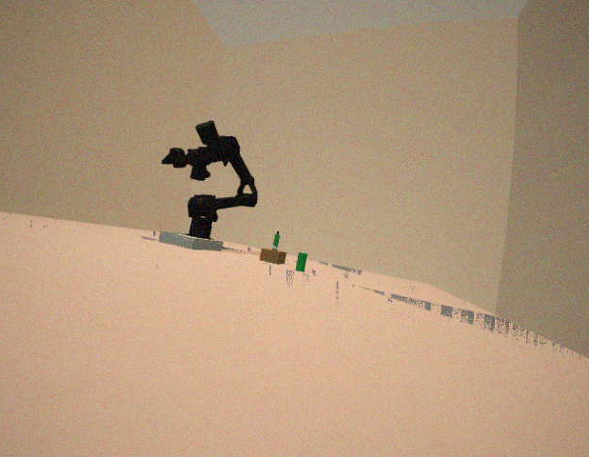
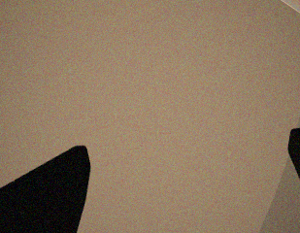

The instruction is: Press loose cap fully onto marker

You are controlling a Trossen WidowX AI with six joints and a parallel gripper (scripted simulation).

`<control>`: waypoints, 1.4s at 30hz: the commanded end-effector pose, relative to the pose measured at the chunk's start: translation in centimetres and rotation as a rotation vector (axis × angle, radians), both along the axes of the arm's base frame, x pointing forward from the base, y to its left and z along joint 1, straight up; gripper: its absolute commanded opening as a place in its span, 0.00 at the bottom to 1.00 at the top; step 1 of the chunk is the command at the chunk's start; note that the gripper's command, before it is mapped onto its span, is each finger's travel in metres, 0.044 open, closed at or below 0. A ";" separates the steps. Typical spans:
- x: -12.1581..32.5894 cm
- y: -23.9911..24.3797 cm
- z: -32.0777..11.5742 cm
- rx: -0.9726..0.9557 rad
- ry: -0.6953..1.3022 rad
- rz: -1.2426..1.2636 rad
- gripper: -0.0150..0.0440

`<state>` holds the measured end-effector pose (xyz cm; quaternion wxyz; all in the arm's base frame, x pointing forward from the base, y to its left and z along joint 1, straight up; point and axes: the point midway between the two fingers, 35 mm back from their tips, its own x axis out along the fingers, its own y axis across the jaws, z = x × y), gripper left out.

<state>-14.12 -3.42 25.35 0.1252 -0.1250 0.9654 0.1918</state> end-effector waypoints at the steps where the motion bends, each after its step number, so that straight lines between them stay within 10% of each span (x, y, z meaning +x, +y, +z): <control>1: 0.0 -0.2 0.0 -0.010 -0.006 0.005 0.89; 6: 1.8 -5.0 0.6 -0.256 -0.189 0.102 0.67; 22: 18.1 -16.7 -0.1 -0.745 -1.070 0.002 0.65; 42: 41.4 -9.4 -6.1 -0.665 -1.493 -0.758 0.65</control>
